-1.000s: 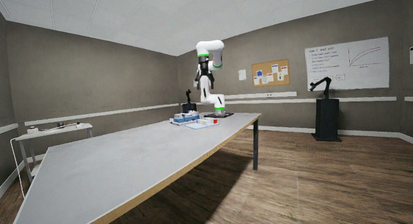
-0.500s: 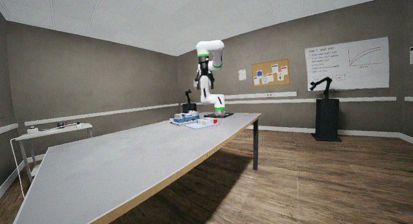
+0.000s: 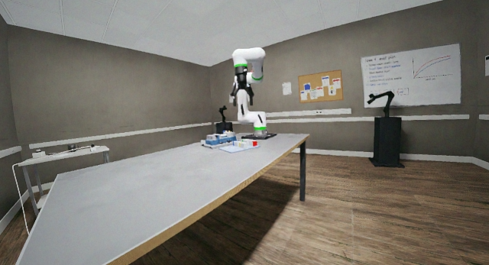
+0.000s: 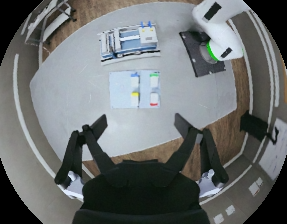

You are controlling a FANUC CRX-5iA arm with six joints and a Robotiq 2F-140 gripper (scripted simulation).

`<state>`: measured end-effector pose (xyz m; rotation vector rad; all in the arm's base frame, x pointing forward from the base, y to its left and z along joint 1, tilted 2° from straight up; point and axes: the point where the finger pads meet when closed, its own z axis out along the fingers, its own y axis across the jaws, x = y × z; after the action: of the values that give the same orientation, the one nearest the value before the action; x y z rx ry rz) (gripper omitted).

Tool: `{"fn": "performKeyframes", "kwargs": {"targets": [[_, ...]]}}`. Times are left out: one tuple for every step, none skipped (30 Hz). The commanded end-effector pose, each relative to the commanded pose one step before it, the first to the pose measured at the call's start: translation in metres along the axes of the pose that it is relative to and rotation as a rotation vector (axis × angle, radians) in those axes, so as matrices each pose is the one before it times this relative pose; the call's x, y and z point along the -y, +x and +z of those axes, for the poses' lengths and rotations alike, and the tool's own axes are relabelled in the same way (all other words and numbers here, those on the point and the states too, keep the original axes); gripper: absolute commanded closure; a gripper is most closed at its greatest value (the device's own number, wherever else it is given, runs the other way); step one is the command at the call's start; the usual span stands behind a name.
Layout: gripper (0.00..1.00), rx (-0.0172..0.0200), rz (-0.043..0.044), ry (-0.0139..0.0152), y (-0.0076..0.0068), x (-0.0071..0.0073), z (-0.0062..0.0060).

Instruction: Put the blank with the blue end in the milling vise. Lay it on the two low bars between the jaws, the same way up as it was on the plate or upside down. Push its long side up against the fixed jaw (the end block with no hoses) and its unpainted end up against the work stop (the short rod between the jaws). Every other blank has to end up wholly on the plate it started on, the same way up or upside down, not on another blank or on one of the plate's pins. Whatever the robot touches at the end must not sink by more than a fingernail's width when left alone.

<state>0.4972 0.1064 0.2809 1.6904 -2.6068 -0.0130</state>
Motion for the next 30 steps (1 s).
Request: {"fn": "performKeyframes", "kwargs": {"targets": [[0.00,0.00092,0.00006,0.00161,0.00000,0.00026,-0.00088],[0.00,0.00000,0.00000,0.00000,0.00000,0.00000,0.00000],[0.00,0.00000,0.00000,0.00000,0.00000,0.00000,0.00000],[0.00,0.00000,0.00000,0.00000,0.00000,0.00000,0.00000],[0.00,0.00000,0.00000,0.00000,0.00000,0.00000,0.00000],[0.00,0.00000,0.00000,0.00000,0.00000,0.00000,0.00000],[0.00,0.00000,0.00000,0.00000,0.00000,0.00000,0.00000],[0.00,0.00000,0.00000,0.00000,0.00000,0.00000,0.00000],[0.00,0.00000,0.00000,0.00000,0.00000,0.00000,0.00000],[0.00,0.00000,0.00000,0.00000,0.00000,0.00000,0.00000],[0.00,0.00000,0.00000,0.00000,0.00010,-0.00003,0.00333],[0.00,0.00000,0.00000,0.00000,0.00010,-0.00003,0.00333],[0.00,0.00000,0.00000,0.00000,0.00010,-0.00003,0.00333],[0.00,0.00000,0.00000,0.00000,0.00010,-0.00003,0.00333],[0.00,0.00000,0.00000,0.00000,0.00010,-0.00003,0.00333],[0.00,0.00000,0.00000,0.00000,0.00010,-0.00003,0.00333],[0.00,0.00000,0.00000,0.00000,0.00010,-0.00003,0.00333],[0.00,0.00000,0.00000,0.00000,0.00010,-0.00003,0.00333],[0.00,0.00000,0.00000,0.00000,0.00010,-0.00003,0.00333],[0.00,0.00000,0.00000,0.00000,0.00010,-0.00003,0.00333],[0.00,0.00000,0.00000,0.00000,0.00010,-0.00003,0.00333],[0.00,0.00000,0.00000,0.00000,0.00010,-0.00003,0.00333],[0.00,0.00000,0.00000,0.00000,0.00010,-0.00003,0.00333],[0.00,0.00000,0.00000,0.00000,0.00010,-0.00003,0.00333],[0.00,0.00000,0.00000,0.00000,0.00010,-0.00003,0.00333],[0.00,0.00000,0.00000,0.00000,0.00000,0.00000,0.00000],[0.00,0.00000,0.00000,0.00000,0.00000,0.00000,0.00000],[0.00,-0.00049,0.00000,-0.00086,0.00016,-0.00017,0.00008],[0.00,0.00004,0.00000,0.00007,0.00011,-0.00002,0.00399],[0.00,0.00004,0.00000,0.00007,0.00011,-0.00002,0.00399]]}}
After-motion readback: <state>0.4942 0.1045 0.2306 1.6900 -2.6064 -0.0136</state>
